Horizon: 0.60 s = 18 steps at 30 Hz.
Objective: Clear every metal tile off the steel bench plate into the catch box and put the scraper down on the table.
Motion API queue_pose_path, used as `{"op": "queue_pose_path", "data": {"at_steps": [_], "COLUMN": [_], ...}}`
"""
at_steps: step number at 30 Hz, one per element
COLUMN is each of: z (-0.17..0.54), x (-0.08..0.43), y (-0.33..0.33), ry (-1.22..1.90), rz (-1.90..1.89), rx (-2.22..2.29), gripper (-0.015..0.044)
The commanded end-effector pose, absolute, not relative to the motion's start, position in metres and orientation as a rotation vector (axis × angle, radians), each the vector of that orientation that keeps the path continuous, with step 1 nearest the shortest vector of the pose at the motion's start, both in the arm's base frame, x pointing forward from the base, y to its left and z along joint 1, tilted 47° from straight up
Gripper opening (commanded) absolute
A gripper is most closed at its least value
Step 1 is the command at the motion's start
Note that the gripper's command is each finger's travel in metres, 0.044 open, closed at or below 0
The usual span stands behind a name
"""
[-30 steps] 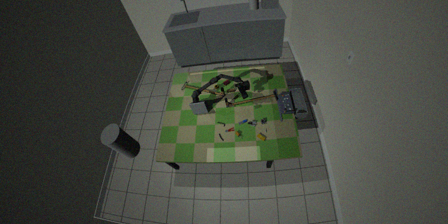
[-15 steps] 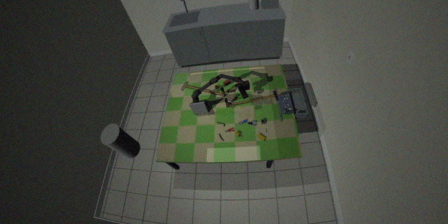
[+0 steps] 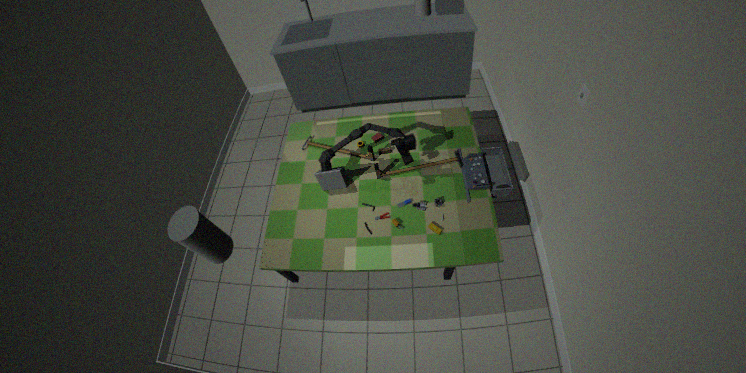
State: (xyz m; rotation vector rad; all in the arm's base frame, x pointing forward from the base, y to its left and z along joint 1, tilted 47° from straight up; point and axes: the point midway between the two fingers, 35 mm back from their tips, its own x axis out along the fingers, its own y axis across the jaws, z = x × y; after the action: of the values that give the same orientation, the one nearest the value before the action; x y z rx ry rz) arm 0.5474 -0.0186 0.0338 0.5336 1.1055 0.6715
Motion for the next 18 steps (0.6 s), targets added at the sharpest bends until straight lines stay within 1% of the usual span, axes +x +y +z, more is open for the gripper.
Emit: {"op": "queue_pose_path", "data": {"at_steps": [1, 18], "z": [0.0338, 0.0338], "x": [0.5474, 0.5474], "y": [-0.0186, -0.0191], "ry": [1.105, 1.105], "rz": [0.672, 0.671], "rx": [0.534, 0.534], "gripper": [0.0, 0.0]}}
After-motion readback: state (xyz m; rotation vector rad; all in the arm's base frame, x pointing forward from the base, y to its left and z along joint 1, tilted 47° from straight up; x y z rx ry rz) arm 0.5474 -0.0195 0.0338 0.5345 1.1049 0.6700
